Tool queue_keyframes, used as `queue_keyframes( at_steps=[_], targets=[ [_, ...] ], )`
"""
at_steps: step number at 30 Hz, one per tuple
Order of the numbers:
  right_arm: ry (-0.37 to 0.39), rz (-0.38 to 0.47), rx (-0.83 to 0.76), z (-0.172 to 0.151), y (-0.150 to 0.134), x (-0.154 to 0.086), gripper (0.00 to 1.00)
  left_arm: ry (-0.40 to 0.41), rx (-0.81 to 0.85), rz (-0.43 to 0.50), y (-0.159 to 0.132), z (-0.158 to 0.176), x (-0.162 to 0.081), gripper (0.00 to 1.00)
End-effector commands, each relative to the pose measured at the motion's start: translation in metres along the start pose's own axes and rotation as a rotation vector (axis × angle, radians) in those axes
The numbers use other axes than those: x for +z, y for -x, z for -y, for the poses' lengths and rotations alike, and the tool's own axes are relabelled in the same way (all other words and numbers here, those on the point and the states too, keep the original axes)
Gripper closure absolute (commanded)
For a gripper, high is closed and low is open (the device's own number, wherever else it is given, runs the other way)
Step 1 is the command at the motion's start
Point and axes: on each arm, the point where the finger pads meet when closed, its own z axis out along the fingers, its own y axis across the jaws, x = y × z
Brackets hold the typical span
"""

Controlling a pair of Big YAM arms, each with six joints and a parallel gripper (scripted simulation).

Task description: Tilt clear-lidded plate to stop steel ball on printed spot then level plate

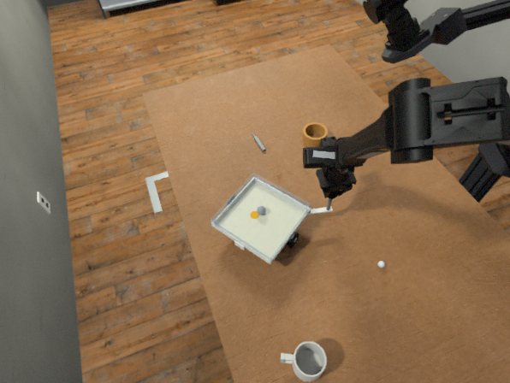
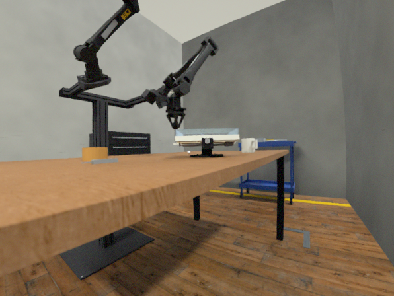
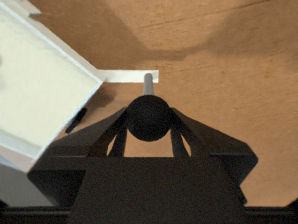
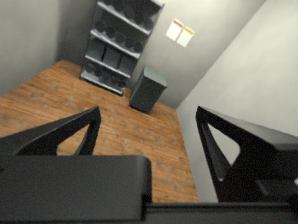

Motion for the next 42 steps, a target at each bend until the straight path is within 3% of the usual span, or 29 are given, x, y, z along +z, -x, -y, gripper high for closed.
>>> queue_keyframes(
  at_steps=[1,41,42],
  targets=[
    [-0.007,0.039,-0.013,0.003,0.022,0.004,0.00,0.030,0.020,0.010,0.004,-0.011,-0.016,1.00],
    [-0.007,0.039,-0.013,0.003,0.022,0.004,0.00,0.043,0.007,0.012,0.006,-0.015,-0.015,1.00],
    [-0.007,0.039,-0.013,0.003,0.022,0.004,0.00,0.010,0.014,0.003,0.004,0.001,0.003,1.00]
  ],
)
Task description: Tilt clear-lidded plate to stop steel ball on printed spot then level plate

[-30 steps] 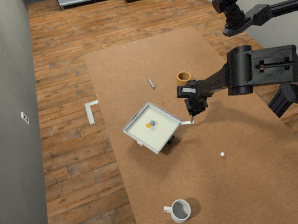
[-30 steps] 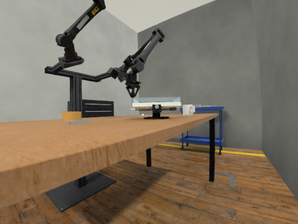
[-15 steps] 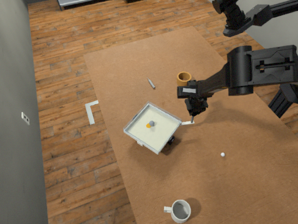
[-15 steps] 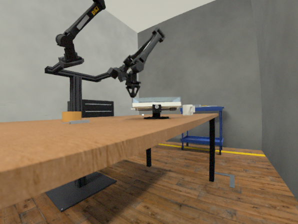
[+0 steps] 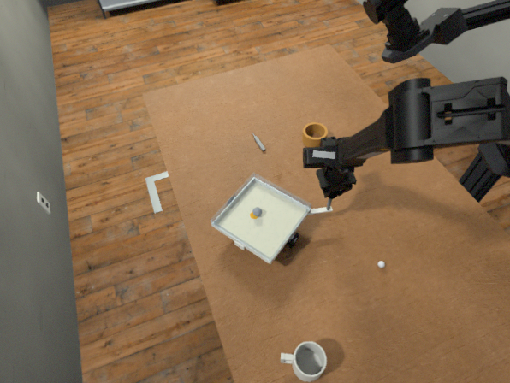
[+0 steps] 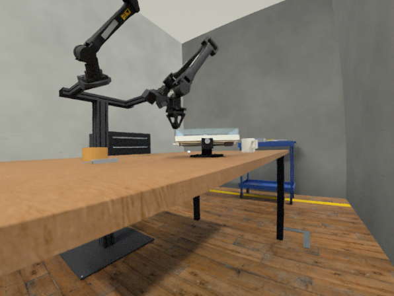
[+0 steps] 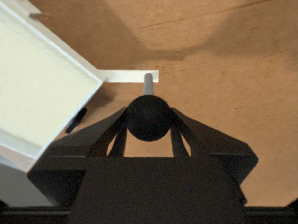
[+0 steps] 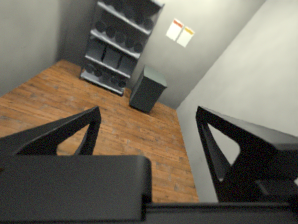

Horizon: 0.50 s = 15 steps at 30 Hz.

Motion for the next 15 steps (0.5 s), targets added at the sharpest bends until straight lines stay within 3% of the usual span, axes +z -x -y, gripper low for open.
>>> queue_keyframes(
  at_steps=[1,15],
  targets=[
    [-0.007,0.039,-0.013,0.003,0.022,0.004,0.00,0.010,0.011,0.002,0.003,0.001,0.004,1.00],
    [-0.007,0.039,-0.013,0.003,0.022,0.004,0.00,0.028,-0.017,-0.003,-0.012,-0.010,-0.002,1.00]
  ],
)
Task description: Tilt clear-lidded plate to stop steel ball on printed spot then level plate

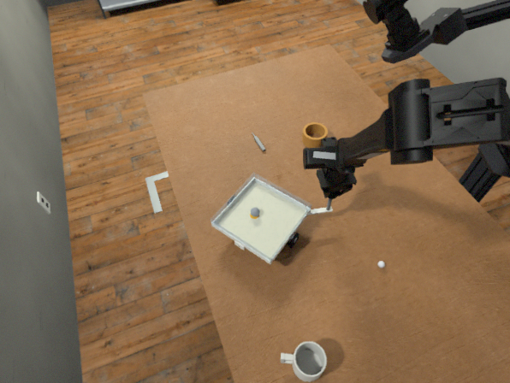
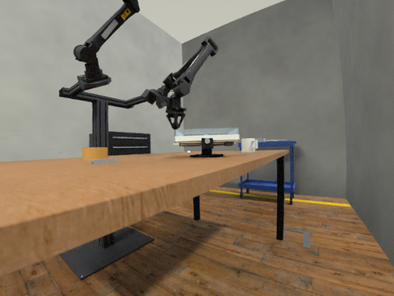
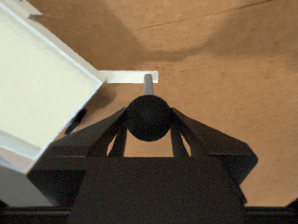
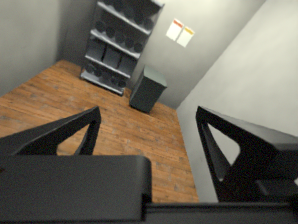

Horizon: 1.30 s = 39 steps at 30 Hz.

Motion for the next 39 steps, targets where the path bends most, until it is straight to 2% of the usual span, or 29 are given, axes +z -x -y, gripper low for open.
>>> queue_keyframes(
  at_steps=[1,37,38,39],
  targets=[
    [-0.007,0.039,-0.013,0.0032,0.0220,0.0038,0.00,0.026,-0.017,-0.010,-0.0126,-0.0102,-0.0038,1.00],
    [-0.007,0.039,-0.013,0.0032,0.0220,0.0038,0.00,0.037,-0.007,-0.003,-0.0050,-0.0136,-0.0088,1.00],
    [-0.007,0.039,-0.013,0.0032,0.0220,0.0038,0.00,0.037,-0.007,-0.003,-0.0050,-0.0136,-0.0088,0.43],
    [-0.007,0.039,-0.013,0.0032,0.0220,0.0038,0.00,0.037,-0.007,-0.003,-0.0050,-0.0136,-0.0088,0.43]
  ],
)
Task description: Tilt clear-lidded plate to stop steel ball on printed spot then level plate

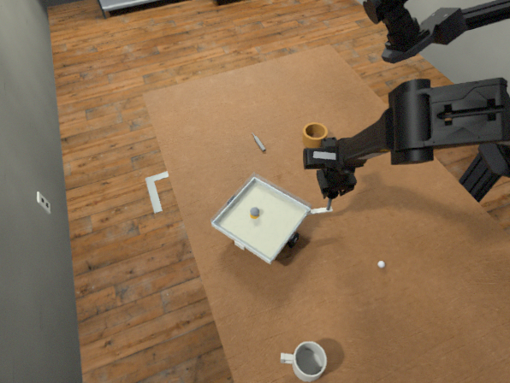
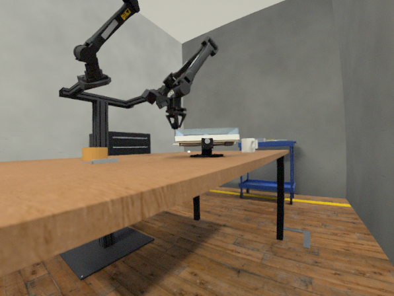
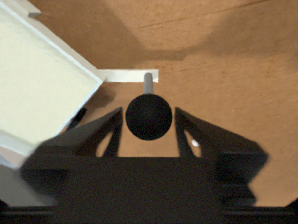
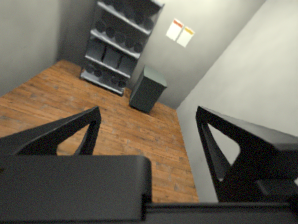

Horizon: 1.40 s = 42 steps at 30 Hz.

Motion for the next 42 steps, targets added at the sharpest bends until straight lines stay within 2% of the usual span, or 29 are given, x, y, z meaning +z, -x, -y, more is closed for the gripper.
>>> queue_keyframes(
  at_steps=[1,5,34,42],
  targets=[
    [-0.007,0.039,-0.013,0.003,0.022,0.004,0.00,0.037,-0.007,0.002,-0.003,-0.014,-0.008,0.43],
    [-0.007,0.039,-0.013,0.003,0.022,0.004,0.00,0.018,0.006,0.001,0.000,-0.005,-0.002,0.43],
    [-0.007,0.039,-0.013,0.003,0.022,0.004,0.00,0.019,0.005,0.001,0.000,-0.005,-0.003,0.43],
    [-0.007,0.039,-0.013,0.003,0.022,0.004,0.00,0.028,0.006,0.007,0.003,-0.008,-0.015,0.43]
  ],
)
